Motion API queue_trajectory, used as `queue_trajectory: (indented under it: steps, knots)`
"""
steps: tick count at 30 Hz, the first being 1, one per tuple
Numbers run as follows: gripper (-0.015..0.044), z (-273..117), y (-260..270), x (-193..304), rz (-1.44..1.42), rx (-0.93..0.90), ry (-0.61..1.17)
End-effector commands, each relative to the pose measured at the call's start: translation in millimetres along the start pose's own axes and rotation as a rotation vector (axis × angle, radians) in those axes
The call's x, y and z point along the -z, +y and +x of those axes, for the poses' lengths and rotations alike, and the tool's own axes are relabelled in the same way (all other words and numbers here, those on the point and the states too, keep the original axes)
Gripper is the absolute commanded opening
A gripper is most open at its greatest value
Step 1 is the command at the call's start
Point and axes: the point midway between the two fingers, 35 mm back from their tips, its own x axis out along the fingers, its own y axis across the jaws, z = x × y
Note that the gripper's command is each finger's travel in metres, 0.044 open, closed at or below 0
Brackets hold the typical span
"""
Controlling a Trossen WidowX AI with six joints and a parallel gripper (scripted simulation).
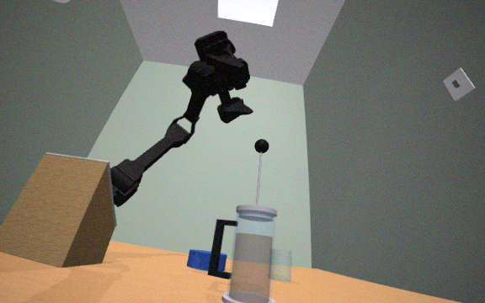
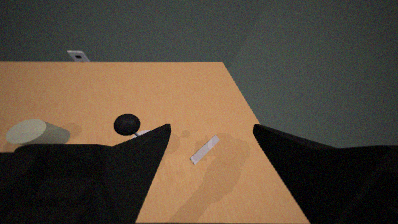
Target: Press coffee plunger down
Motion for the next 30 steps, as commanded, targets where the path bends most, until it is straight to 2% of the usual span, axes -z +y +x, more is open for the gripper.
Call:
queue_trajectory:
  steps: [1, 6, 15, 30]
  knots:
    - [0.0440, -24.1, 52.0, -15.5, 0.116, -0.124, -0.144]
    - [0.0440, -38.2, 82.7, -19.3, 0.168, -0.213, -0.206]
    - [0.0440, -1.2, 97.5, 22.5, 0.168, -0.215, -0.207]
    - [0.0440, 16.2, 101.8, 18.4, 0.165, -0.217, -0.207]
